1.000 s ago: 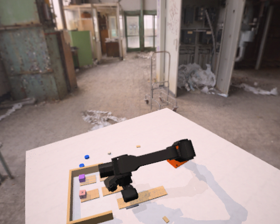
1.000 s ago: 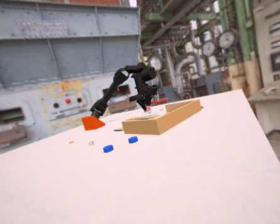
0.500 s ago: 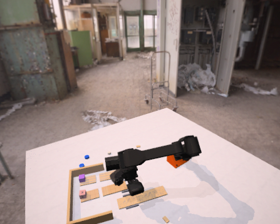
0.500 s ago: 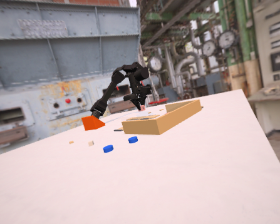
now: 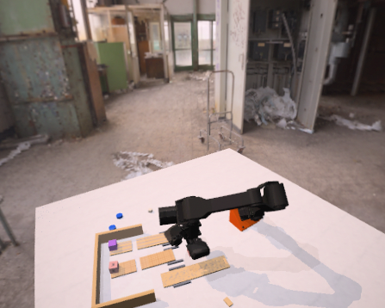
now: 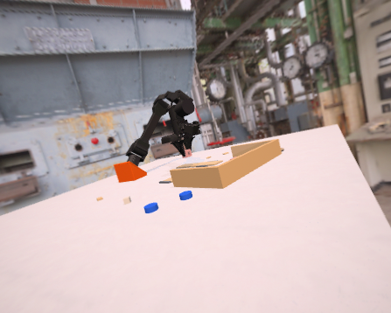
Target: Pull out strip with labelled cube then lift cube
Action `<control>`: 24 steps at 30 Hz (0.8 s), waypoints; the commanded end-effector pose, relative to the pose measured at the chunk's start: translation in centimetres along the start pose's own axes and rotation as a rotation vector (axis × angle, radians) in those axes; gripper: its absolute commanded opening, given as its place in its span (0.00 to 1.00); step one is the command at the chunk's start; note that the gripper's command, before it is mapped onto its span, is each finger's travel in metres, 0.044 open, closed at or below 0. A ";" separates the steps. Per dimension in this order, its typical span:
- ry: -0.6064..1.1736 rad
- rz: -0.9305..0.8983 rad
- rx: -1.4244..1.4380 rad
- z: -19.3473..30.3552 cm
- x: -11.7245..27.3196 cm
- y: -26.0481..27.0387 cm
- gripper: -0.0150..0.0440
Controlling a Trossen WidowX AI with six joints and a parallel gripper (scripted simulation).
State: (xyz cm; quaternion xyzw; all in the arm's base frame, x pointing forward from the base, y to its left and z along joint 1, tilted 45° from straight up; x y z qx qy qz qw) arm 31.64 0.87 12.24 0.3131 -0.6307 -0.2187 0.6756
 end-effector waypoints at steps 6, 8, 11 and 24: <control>0.006 0.003 0.001 1.4 0.1 -0.4 0.25; 0.006 0.004 0.001 1.4 1.0 -0.4 0.25; 0.006 0.004 0.001 1.4 2.6 -0.4 0.25; 0.006 0.004 0.001 1.4 3.4 -0.4 0.25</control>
Point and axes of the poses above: the point midway between the two fingers, 35 mm back from their tips, its own x axis back along the fingers, its own y axis across the jaws, z = x × y, the point moved 8 cm from there along x, back along the fingers, and after that the axes turned 9 degrees about x, right-handed, at the moved point
